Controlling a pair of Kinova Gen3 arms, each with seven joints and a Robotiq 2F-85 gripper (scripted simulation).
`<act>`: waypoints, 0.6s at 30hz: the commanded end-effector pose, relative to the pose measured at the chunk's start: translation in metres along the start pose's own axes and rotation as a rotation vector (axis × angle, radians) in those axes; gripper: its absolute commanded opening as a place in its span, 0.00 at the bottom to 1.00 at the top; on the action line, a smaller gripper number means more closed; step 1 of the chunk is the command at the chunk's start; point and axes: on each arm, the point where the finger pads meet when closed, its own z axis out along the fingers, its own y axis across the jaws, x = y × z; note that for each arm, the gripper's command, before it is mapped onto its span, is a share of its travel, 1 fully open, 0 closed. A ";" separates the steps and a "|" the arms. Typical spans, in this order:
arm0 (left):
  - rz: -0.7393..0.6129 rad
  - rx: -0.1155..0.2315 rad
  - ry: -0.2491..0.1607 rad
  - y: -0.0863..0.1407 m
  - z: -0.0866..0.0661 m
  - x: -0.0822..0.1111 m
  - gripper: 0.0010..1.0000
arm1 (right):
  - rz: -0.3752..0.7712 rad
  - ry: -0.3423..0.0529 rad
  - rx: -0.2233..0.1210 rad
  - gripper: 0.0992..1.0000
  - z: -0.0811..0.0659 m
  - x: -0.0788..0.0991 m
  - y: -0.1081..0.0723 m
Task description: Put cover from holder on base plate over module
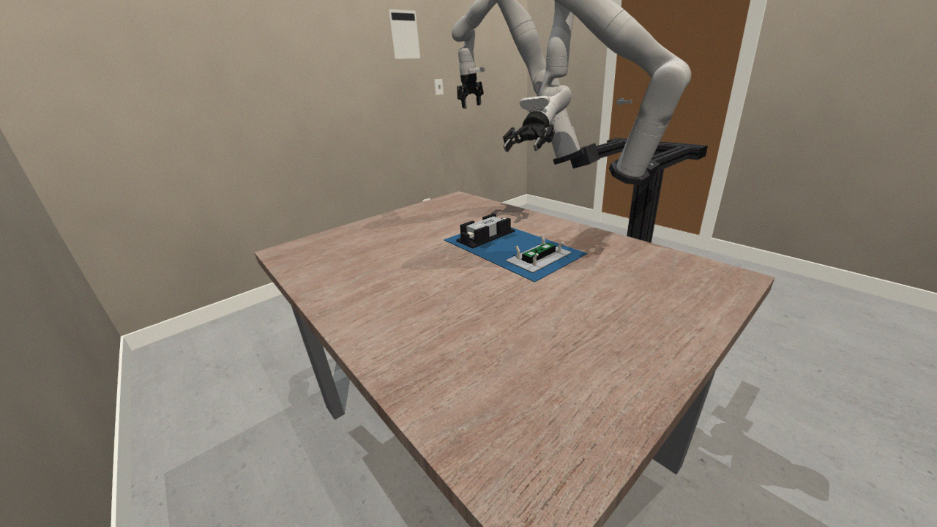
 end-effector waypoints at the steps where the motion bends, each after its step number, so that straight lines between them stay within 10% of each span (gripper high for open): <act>1: 0.017 -0.017 -0.089 -0.007 -0.009 0.012 1.00 | 0.000 -0.001 0.000 1.00 -0.001 0.000 0.000; 9: 0.021 -0.021 -0.109 -0.009 -0.011 0.015 1.00 | 0.000 -0.001 0.000 1.00 -0.001 0.000 0.000; 18: 0.059 -0.062 -0.289 -0.006 -0.008 0.011 1.00 | 0.000 -0.001 0.000 1.00 -0.001 0.000 0.000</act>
